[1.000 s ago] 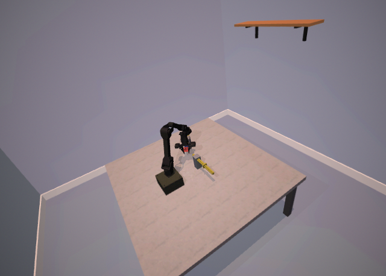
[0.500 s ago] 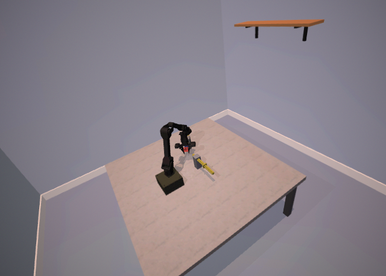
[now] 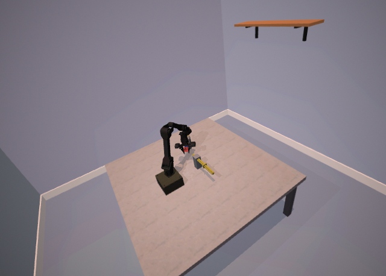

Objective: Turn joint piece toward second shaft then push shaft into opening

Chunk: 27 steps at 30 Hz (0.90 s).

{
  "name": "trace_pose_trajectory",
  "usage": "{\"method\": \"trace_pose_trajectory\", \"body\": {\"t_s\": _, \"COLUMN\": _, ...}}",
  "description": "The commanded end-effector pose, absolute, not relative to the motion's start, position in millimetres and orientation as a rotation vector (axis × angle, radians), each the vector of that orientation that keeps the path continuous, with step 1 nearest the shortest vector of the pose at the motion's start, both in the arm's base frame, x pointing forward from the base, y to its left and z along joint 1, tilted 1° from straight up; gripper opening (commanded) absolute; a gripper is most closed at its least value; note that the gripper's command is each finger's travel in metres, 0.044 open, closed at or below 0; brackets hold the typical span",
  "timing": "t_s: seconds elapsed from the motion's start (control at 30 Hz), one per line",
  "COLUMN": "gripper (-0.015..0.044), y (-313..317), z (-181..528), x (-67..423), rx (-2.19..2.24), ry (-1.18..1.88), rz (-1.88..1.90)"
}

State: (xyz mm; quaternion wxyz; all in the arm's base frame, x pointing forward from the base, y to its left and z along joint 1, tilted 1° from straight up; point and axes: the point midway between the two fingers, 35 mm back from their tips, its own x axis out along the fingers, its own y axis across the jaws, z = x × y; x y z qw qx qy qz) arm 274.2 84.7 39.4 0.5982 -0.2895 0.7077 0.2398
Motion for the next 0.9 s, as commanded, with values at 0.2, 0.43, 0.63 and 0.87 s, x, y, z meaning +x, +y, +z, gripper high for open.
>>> {"method": "trace_pose_trajectory", "body": {"t_s": 0.2, "gripper": 0.0182, "y": 84.2, "z": 38.5, "x": 273.8, "rx": -0.675, "ry": 1.643, "rz": 0.556}}
{"method": "trace_pose_trajectory", "body": {"t_s": 0.43, "gripper": 0.0182, "y": 84.2, "z": 38.5, "x": 273.8, "rx": -0.675, "ry": 1.643, "rz": 0.556}}
{"method": "trace_pose_trajectory", "body": {"t_s": 0.63, "gripper": 0.0182, "y": 84.2, "z": 38.5, "x": 273.8, "rx": -0.675, "ry": 1.643, "rz": 0.556}}
{"method": "trace_pose_trajectory", "body": {"t_s": 0.87, "gripper": 0.0147, "y": 84.7, "z": 39.4, "x": 274.2, "rx": -0.672, "ry": 1.642, "rz": 0.556}}
